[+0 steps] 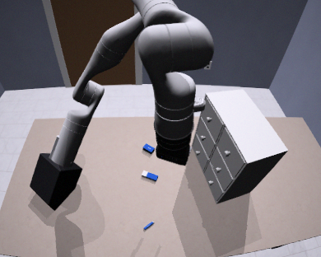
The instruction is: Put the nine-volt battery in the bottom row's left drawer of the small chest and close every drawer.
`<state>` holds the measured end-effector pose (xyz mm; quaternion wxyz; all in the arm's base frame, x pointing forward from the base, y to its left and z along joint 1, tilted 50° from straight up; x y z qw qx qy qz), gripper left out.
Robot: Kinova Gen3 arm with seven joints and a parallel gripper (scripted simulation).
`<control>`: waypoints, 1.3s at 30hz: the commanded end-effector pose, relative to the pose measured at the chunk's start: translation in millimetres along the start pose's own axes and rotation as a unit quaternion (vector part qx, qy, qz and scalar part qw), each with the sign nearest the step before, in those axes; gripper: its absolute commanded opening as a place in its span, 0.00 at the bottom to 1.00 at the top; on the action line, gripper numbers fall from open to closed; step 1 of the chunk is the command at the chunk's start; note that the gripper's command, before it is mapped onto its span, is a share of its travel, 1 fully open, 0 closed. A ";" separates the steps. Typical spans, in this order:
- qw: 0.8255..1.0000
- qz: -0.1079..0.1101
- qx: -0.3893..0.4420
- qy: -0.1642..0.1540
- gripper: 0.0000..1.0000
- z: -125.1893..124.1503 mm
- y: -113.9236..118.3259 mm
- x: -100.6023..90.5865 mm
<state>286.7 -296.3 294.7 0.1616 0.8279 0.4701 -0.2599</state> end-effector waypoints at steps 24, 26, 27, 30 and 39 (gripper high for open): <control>0.943 -0.007 0.331 -0.027 1.00 45.4 51.6 56.1; 0.936 -0.007 0.350 -0.029 1.00 48.4 53.8 59.4; 0.933 -0.006 0.357 -0.031 1.00 49.8 54.8 60.9; 0.924 -0.006 0.381 -0.034 1.00 53.7 57.6 64.9; 0.907 -0.005 0.420 -0.039 1.00 60.4 62.0 72.0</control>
Point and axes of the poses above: the point where the finger pads meet when closed, its own x axis out along the fingers, its own y axis across the jaws, z = x × y, the point moved 9 cm from there along -x, back along the fingers, and after that the axes turned 11 degrees about x, right-handed, at the moved point
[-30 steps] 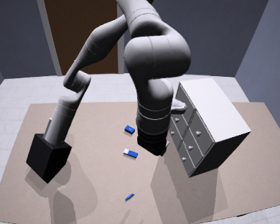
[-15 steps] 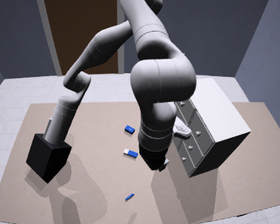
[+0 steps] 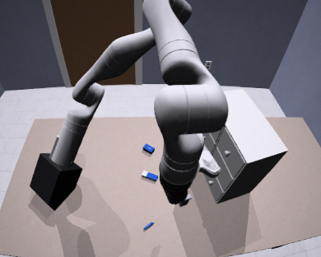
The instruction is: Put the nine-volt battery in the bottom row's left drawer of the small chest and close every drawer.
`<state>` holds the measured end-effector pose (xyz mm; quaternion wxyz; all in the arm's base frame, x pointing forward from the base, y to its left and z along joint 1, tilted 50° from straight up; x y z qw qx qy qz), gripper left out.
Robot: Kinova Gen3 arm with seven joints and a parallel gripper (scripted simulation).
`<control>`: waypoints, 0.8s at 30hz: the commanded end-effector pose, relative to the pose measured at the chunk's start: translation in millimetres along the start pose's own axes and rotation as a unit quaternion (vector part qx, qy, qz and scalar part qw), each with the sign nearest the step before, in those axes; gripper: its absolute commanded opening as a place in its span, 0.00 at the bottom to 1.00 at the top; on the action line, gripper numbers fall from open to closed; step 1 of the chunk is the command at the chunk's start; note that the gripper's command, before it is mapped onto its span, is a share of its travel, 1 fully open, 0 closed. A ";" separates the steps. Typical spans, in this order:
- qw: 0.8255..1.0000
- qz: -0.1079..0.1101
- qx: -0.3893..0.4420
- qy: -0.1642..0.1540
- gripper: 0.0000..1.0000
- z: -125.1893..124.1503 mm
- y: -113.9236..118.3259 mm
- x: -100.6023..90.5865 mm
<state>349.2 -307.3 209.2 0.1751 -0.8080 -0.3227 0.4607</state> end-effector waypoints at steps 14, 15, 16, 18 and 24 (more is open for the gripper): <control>0.999 0.004 0.043 -0.005 1.00 -1.1 10.4 8.5; 0.999 0.004 0.044 -0.005 1.00 -1.0 10.5 8.6; 0.999 0.004 0.044 -0.005 1.00 -1.0 10.6 8.7; 0.999 0.004 0.045 -0.005 1.00 -1.0 10.7 8.8; 0.999 0.004 0.045 -0.005 1.00 -0.9 10.7 8.9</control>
Point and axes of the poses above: the point where the finger pads meet when closed, its own x axis out along the fingers, its own y axis across the jaws, z = x × y, the point moved 9 cm from there along -x, back along the fingers, and after that the axes turned 11 degrees about x, right-handed, at the moved point
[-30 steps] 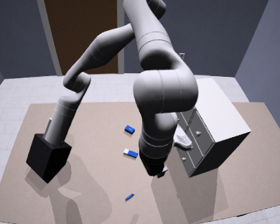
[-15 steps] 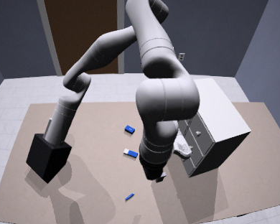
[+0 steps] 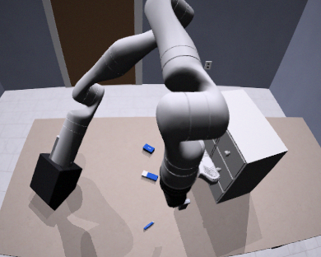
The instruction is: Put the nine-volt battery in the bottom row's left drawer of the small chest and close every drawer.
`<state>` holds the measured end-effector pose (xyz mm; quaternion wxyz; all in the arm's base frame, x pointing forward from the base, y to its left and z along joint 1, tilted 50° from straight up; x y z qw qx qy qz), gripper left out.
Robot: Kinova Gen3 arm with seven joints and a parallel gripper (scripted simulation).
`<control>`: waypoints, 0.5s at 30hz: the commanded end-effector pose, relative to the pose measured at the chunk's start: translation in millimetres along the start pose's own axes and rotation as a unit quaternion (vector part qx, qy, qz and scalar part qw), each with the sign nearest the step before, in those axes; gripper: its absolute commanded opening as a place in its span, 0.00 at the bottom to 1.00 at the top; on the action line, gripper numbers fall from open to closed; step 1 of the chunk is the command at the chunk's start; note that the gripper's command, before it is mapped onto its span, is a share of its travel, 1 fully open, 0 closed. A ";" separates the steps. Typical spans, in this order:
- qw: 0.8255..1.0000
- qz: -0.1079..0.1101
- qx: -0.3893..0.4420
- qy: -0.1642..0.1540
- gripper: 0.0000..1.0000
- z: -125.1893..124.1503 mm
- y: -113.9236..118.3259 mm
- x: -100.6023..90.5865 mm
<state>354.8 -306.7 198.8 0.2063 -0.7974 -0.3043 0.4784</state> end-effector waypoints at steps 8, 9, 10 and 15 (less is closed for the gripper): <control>1.000 0.002 0.005 0.004 1.00 -0.7 2.3 1.1; 1.000 0.002 0.005 0.005 1.00 -0.7 2.3 1.3; 1.000 0.002 0.005 0.007 1.00 -0.6 2.4 1.5; 1.000 0.000 0.005 0.017 1.00 0.1 2.5 3.2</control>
Point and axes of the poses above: the point where the finger pads meet when closed, its own x axis out along the fingers, its own y axis across the jaws, z = x × y, the point moved 9 cm from there along -x, back along the fingers, and after that the axes turned 11 degrees about x, right-handed, at the moved point
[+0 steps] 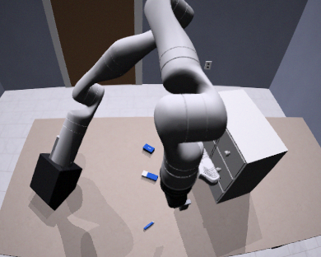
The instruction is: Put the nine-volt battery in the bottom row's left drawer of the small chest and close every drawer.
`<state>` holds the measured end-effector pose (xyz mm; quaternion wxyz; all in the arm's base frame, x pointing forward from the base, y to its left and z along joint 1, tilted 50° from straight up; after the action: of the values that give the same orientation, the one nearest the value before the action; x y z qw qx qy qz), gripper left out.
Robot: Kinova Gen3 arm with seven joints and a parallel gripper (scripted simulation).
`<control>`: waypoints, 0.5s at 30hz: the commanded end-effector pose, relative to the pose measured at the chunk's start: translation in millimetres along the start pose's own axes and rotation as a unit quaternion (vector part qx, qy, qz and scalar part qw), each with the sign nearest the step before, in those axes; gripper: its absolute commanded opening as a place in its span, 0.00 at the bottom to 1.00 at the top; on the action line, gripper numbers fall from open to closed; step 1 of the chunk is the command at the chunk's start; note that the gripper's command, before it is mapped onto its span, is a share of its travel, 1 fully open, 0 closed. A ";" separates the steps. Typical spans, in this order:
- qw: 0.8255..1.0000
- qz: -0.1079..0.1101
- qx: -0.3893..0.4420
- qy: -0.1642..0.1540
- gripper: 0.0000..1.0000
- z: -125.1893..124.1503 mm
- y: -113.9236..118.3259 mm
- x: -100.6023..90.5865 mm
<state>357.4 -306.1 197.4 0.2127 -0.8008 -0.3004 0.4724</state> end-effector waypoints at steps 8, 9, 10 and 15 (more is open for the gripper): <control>1.000 -0.004 0.000 0.029 1.00 3.1 1.8 4.6; 0.999 -0.005 0.000 0.034 1.00 3.4 1.8 5.4; 0.999 -0.006 0.000 0.039 1.00 3.8 1.9 6.2; 0.998 -0.011 0.000 0.068 1.00 5.7 2.4 11.6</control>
<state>360.8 -299.3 191.1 0.2306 -0.8219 -0.2979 0.4273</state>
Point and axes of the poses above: the point where the finger pads meet when closed, its own x axis out along the fingers, its own y axis across the jaws, z = x × y, the point moved 9 cm from there along -x, back along the fingers, and after that the axes turned 11 degrees about x, right-handed, at the moved point
